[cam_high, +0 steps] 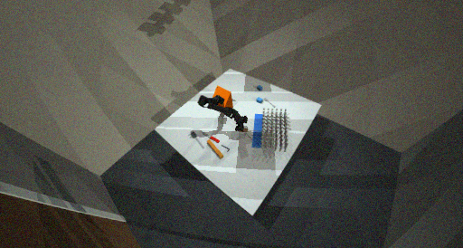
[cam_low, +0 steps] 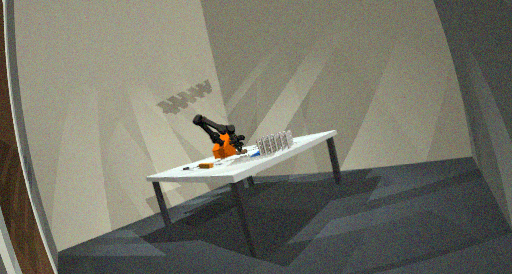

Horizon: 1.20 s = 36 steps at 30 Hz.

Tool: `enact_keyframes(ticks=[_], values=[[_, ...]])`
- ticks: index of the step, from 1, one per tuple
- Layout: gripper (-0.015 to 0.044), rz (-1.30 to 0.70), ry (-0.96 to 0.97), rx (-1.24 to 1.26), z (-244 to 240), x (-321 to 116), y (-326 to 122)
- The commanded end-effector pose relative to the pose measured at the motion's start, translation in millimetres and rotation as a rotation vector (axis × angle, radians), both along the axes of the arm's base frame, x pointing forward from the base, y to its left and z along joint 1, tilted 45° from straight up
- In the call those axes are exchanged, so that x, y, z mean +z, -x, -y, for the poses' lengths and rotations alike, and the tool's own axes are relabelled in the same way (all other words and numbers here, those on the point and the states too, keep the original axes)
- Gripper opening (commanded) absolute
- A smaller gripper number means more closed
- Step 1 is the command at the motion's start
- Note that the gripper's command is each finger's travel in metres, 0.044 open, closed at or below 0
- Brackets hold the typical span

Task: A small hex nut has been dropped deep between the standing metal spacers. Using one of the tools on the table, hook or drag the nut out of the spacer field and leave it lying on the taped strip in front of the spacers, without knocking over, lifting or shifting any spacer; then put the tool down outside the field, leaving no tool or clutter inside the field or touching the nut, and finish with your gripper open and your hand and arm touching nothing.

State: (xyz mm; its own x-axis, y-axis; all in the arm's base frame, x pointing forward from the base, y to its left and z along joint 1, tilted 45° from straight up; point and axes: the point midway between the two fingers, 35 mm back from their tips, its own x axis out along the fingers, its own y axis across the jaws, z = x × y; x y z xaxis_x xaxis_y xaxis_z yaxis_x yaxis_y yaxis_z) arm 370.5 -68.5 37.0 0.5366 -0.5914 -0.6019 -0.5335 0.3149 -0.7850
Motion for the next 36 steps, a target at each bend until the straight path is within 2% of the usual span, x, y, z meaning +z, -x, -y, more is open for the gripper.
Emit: enact_keyframes(ticks=[1, 36], values=[[0.0000, 0.007, 0.000, 0.002, -3.5, 0.2, -4.0], [0.0000, 0.008, -0.002, 0.002, -14.9, -7.6, -22.5]])
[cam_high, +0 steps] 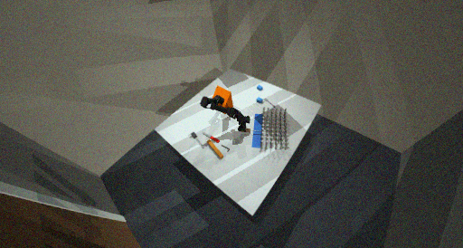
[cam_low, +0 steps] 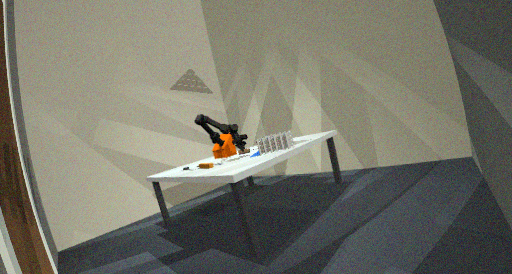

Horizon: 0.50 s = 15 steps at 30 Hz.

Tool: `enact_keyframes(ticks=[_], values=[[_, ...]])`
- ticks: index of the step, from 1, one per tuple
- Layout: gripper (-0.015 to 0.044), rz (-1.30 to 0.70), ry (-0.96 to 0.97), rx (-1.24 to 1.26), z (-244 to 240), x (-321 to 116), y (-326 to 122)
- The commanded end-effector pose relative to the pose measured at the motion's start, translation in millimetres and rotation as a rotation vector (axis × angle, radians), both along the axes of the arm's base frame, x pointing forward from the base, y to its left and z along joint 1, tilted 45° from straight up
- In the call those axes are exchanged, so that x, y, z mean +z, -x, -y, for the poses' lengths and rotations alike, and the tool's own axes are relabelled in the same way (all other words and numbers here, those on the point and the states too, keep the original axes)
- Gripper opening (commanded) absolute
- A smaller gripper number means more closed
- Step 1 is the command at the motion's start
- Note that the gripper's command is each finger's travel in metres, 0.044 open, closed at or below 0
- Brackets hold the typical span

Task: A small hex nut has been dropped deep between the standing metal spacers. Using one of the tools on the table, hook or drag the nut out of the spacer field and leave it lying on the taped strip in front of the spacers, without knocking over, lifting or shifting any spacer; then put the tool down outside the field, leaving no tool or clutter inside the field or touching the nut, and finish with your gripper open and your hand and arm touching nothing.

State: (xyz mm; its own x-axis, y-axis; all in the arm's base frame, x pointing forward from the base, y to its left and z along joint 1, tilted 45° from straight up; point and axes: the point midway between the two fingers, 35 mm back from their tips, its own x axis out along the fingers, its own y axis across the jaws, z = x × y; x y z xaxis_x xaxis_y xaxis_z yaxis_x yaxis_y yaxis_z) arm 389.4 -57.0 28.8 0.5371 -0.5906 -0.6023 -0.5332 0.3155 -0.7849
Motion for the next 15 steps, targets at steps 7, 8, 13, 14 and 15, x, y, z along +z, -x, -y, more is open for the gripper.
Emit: enact_keyframes(ticks=[7, 8, 13, 14, 15], values=[[0.0000, 0.007, -0.001, 0.002, -5.8, -1.1, -7.4], [0.0000, 0.007, -0.001, 0.002, -6.2, -1.3, -7.9], [0.0000, 0.008, -0.001, 0.002, -7.8, -2.4, -10.7], [0.0000, 0.008, -0.001, 0.002, -8.2, -2.7, -11.2], [0.0000, 0.008, -0.001, 0.002, -8.5, -2.9, -11.7]])
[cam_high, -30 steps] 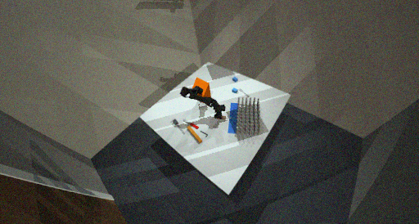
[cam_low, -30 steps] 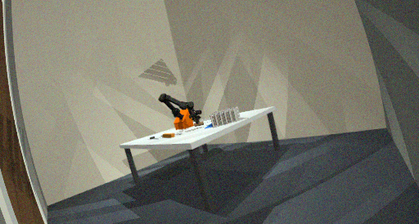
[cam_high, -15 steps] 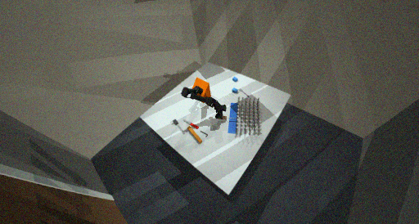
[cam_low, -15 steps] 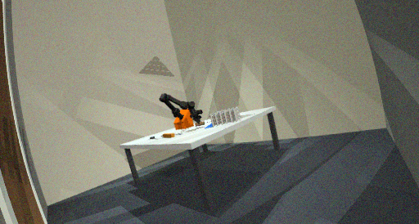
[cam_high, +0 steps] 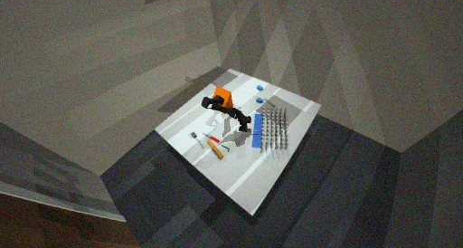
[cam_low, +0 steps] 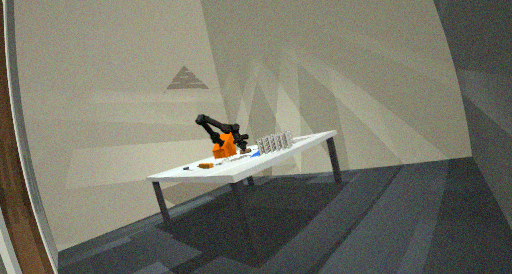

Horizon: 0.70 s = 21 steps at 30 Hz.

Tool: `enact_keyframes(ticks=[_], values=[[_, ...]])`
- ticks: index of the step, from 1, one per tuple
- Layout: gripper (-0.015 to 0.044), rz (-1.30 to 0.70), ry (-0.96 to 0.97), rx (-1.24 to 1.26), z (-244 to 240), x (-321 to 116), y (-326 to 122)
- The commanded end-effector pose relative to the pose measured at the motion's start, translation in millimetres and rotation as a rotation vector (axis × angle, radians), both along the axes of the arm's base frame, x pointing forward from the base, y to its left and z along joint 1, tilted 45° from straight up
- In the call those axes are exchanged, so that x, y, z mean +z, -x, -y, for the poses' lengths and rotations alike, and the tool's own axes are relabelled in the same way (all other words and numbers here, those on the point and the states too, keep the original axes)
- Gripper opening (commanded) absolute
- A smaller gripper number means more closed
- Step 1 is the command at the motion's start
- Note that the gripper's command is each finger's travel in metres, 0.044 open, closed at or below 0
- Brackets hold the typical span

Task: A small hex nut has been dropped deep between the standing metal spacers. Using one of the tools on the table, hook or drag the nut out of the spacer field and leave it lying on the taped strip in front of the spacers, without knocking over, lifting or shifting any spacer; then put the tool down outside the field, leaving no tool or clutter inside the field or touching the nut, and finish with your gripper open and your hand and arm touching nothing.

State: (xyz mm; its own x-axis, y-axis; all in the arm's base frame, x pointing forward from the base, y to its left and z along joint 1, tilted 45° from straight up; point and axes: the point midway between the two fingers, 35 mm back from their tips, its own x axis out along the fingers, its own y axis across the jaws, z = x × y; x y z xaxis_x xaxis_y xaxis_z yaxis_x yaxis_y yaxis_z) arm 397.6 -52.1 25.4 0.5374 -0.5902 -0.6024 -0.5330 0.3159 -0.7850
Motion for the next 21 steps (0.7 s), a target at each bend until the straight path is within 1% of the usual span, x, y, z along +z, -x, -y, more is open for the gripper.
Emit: enact_keyframes(ticks=[1, 21], values=[[0.0000, 0.007, -0.001, 0.002, -3.9, 0.3, -4.1], [0.0000, 0.008, -0.001, 0.002, -10.6, -4.1, -14.9]])
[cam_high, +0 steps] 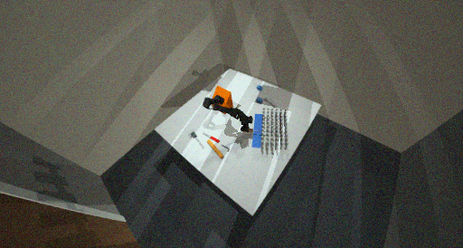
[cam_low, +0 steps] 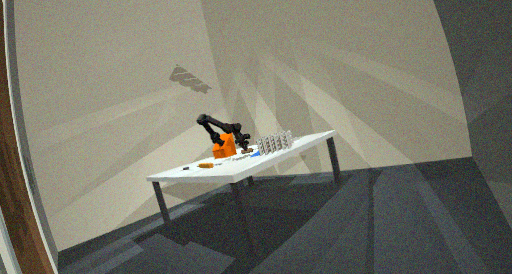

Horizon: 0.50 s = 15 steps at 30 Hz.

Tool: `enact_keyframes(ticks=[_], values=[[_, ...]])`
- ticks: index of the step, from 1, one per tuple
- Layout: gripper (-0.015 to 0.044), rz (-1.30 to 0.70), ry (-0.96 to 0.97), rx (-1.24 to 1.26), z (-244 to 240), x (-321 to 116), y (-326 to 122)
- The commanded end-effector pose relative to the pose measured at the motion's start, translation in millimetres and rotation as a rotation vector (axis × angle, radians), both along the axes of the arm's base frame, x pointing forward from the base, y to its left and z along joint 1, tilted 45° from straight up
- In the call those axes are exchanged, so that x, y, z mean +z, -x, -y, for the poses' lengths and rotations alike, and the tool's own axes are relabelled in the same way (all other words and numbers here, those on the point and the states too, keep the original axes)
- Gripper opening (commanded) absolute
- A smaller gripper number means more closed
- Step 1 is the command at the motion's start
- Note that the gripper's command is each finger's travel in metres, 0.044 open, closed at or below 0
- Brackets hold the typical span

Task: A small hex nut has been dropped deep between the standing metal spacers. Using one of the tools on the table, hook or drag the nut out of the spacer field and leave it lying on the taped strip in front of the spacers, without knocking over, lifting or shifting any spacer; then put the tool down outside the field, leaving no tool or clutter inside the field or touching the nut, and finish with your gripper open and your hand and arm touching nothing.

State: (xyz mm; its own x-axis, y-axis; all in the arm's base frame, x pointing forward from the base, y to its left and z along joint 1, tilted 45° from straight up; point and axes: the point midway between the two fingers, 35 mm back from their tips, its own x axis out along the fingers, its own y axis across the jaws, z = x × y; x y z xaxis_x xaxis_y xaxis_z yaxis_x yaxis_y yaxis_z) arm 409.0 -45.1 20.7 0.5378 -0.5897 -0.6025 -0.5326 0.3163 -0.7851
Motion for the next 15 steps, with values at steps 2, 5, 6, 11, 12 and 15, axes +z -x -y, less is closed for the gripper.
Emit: enact_keyframes(ticks=[2, 5, 6, 11, 12, 15], values=[[0.0000, 0.008, -0.001, 0.002, -4.3, 0.1, -4.6], [0.0000, 0.008, -0.001, 0.002, -5.3, -0.5, -6.2], [0.0000, 0.008, -0.001, 0.002, -5.6, -0.7, -6.7], [0.0000, 0.008, -0.001, 0.002, -7.2, -1.8, -9.3], [0.0000, 0.008, -0.001, 0.002, -7.6, -2.0, -9.8], [0.0000, 0.008, -0.001, 0.002, -8.4, -2.5, -11.3]])
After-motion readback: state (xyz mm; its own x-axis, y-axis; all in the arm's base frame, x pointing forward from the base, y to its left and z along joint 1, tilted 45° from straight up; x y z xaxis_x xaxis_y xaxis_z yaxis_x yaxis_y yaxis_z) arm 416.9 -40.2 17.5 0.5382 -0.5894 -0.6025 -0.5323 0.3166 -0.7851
